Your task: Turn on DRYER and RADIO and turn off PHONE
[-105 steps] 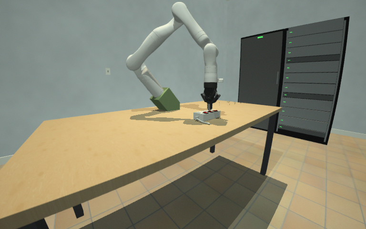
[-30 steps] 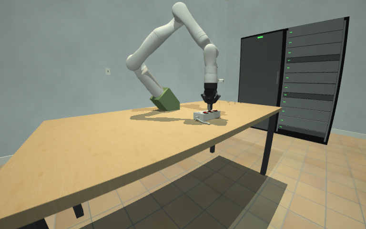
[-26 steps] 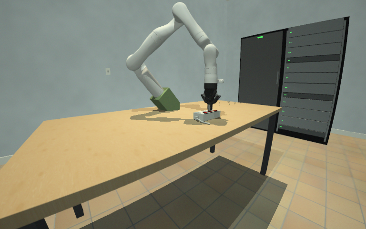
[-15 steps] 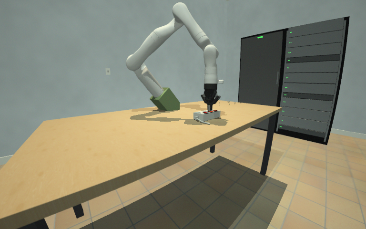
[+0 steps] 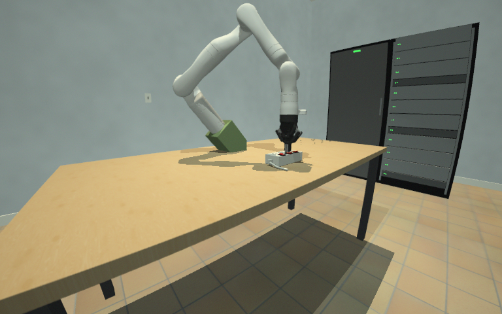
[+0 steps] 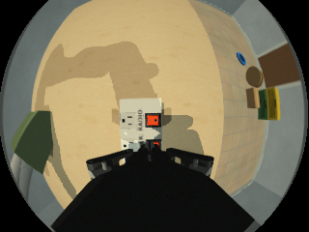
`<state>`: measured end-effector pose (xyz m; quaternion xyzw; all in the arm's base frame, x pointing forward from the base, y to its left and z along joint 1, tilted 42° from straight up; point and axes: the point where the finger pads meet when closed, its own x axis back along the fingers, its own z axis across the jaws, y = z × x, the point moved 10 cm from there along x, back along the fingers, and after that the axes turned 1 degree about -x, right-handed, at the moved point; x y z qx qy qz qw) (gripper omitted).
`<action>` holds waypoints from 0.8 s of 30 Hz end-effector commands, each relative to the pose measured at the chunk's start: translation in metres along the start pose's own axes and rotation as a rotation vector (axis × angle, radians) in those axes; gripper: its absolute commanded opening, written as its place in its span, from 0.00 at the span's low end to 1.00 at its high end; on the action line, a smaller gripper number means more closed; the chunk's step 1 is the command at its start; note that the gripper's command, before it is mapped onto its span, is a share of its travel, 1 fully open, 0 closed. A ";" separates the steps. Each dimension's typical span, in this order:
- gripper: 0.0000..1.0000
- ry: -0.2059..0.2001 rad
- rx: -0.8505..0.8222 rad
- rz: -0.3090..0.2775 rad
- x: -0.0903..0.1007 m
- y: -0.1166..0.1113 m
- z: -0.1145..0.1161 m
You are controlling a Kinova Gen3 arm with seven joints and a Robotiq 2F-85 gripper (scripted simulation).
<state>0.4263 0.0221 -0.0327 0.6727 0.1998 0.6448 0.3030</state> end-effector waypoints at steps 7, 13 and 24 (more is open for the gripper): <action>0.00 0.002 0.000 0.000 0.004 0.000 0.001; 0.00 0.002 0.000 0.000 0.019 0.000 0.001; 0.00 0.002 0.000 0.000 0.038 0.000 0.001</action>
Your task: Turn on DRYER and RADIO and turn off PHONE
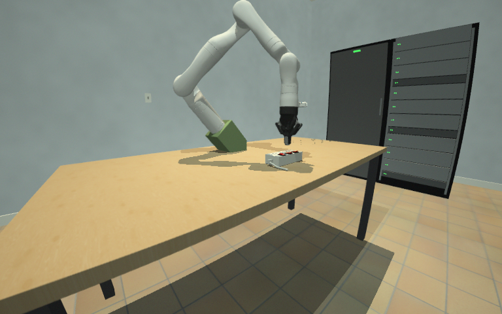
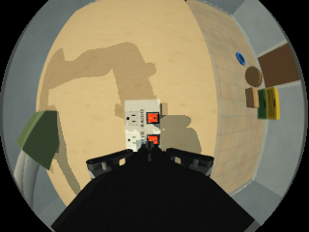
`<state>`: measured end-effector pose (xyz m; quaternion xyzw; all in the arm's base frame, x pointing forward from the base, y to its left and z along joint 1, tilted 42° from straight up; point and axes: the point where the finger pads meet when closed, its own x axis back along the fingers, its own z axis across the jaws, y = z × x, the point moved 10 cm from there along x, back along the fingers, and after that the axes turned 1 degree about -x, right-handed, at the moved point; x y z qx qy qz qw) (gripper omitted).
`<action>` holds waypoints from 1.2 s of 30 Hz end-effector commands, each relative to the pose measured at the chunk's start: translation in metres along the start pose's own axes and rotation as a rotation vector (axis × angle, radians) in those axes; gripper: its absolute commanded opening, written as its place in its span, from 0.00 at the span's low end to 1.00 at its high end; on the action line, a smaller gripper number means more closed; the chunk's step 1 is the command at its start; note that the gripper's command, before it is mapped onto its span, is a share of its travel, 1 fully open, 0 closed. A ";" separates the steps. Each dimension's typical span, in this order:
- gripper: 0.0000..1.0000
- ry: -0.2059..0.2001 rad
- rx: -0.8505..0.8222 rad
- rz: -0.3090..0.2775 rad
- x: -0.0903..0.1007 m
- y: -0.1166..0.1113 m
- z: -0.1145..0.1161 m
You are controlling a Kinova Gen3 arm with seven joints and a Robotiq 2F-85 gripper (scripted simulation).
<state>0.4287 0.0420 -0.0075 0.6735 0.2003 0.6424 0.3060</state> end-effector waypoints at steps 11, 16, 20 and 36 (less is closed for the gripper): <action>0.00 0.007 0.002 0.006 0.006 -0.002 0.001; 0.00 0.007 0.002 0.006 0.006 -0.002 0.001; 0.00 0.007 0.002 0.006 0.006 -0.002 0.001; 1.00 0.007 0.002 0.006 0.051 -0.002 0.001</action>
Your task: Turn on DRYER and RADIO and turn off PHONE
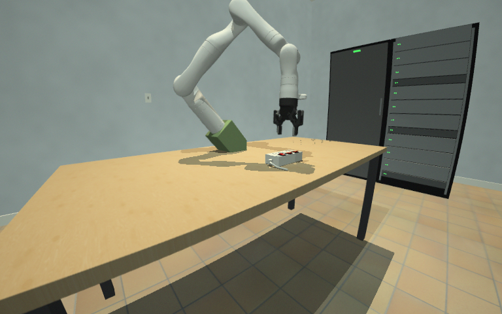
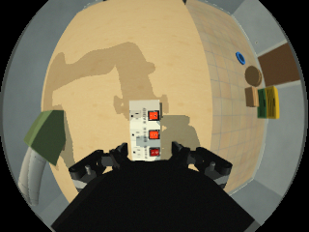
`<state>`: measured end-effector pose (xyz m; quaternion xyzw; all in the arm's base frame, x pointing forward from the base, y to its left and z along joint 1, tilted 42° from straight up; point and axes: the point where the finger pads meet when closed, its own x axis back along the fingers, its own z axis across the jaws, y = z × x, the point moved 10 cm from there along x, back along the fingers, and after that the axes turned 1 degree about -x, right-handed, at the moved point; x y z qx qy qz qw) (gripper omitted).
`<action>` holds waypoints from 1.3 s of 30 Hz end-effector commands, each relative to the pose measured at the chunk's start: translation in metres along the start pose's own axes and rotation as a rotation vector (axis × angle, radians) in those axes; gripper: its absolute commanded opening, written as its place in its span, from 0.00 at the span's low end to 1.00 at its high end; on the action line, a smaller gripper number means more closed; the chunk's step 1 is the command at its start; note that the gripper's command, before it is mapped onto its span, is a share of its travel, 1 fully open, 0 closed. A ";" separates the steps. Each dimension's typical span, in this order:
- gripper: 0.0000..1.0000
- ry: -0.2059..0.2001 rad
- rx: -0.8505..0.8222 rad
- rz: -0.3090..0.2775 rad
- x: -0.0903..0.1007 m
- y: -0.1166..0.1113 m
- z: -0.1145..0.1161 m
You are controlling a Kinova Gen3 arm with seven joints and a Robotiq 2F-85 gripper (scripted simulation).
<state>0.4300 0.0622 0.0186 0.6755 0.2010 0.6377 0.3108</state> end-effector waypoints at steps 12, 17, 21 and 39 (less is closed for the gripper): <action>1.00 0.017 0.004 0.015 0.066 -0.003 0.001; 1.00 0.017 0.004 0.015 0.072 -0.003 0.001; 1.00 0.017 0.004 0.015 0.072 -0.003 0.001; 1.00 0.017 0.004 0.015 0.072 -0.003 0.001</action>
